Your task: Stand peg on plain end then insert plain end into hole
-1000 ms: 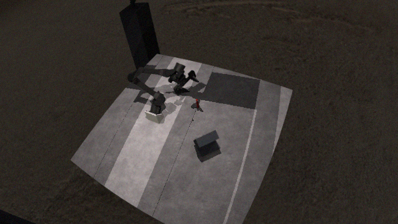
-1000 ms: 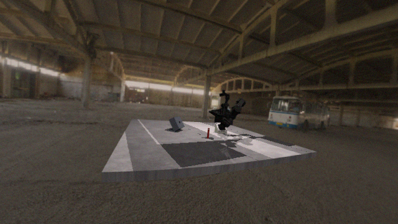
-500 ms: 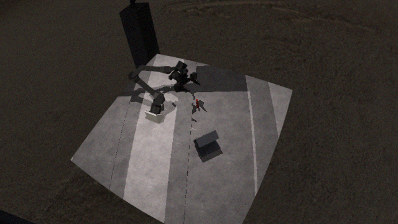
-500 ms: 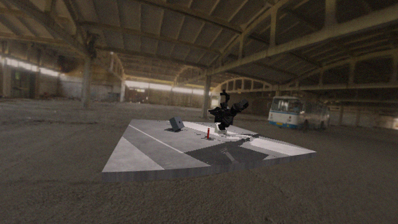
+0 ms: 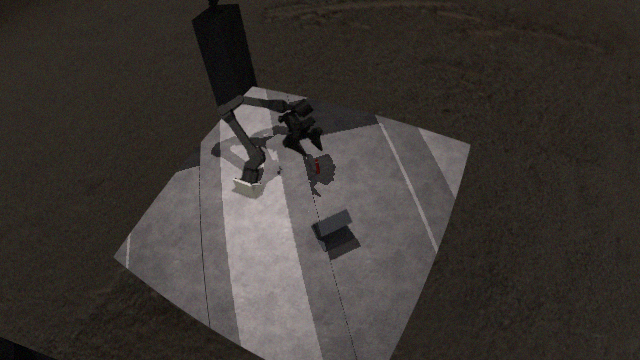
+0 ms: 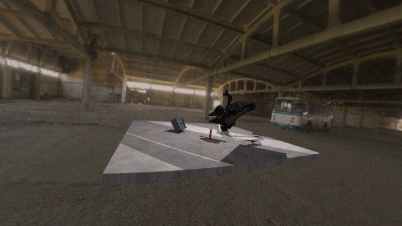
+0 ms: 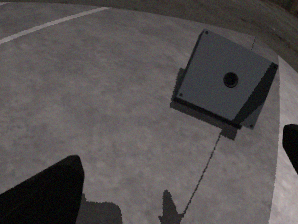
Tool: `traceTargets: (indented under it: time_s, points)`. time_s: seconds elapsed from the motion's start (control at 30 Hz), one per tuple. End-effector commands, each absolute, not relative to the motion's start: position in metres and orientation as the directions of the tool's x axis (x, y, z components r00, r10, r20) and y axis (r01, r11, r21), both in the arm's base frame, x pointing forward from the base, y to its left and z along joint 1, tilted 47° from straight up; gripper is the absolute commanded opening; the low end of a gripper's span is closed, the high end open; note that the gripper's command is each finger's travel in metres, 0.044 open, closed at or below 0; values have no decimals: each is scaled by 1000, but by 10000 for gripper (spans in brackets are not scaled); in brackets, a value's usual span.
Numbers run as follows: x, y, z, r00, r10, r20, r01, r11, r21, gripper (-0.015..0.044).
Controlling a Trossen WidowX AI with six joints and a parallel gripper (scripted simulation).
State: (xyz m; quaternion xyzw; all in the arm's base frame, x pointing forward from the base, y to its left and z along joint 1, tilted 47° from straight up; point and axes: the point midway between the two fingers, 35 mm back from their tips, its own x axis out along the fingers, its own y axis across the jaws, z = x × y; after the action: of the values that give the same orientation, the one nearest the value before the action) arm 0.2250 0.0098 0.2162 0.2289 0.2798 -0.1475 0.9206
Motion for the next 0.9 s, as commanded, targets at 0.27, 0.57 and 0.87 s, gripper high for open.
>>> traceTargets:
  time_s: [0.27,0.57,0.87]
  points:
    - [225,19,188,554,20,-833,327,914,240,440]
    - [220,27,179,341,206,-917,278,910,308,440]
    - [221,34,185,174,436,-883,280,838,469,440]
